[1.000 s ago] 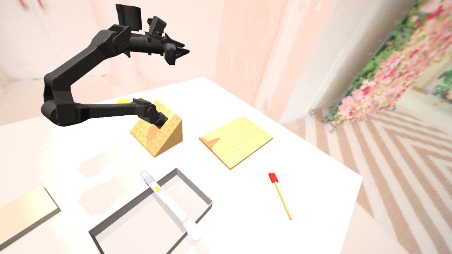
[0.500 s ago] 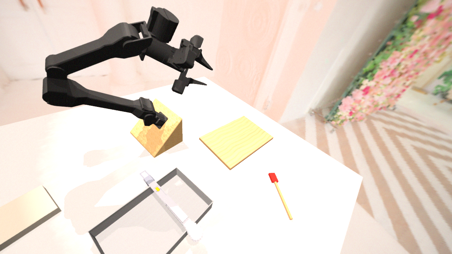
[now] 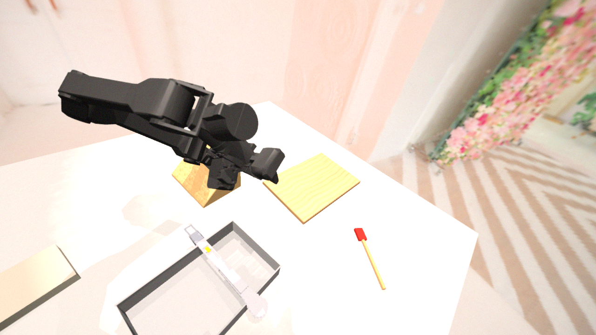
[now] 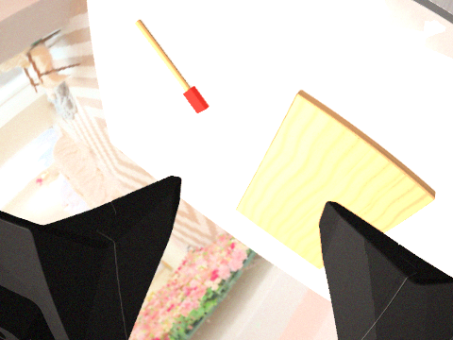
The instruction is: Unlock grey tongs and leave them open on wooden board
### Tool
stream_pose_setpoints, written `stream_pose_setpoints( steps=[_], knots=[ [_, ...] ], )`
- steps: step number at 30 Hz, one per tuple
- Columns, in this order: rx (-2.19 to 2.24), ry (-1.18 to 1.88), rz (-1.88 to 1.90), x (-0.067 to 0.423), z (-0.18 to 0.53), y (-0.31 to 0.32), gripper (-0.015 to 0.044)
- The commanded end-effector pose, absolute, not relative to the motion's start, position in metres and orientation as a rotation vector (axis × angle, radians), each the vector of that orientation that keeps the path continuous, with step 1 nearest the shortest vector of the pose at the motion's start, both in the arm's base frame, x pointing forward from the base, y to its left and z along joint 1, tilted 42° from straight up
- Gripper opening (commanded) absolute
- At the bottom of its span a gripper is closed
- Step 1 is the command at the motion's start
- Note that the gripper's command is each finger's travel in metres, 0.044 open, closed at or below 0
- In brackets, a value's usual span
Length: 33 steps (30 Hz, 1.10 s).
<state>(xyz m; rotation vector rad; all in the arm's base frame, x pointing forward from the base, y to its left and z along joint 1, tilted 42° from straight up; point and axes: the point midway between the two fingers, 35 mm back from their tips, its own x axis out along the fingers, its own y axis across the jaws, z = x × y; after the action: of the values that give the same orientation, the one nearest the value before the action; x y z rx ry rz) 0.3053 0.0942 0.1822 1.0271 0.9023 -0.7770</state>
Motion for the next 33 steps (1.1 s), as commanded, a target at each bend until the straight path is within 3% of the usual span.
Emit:
stream_pose_setpoints(
  steps=[1,15,33],
  knots=[
    [1.325,0.765,-1.107,0.322,0.182,0.037,0.0260],
    [2.112,-0.165,-2.054,0.299,0.184,-0.148,0.0260],
    [2.120,-0.181,-2.066,0.299,0.176,-0.142,0.0260]
  ],
)
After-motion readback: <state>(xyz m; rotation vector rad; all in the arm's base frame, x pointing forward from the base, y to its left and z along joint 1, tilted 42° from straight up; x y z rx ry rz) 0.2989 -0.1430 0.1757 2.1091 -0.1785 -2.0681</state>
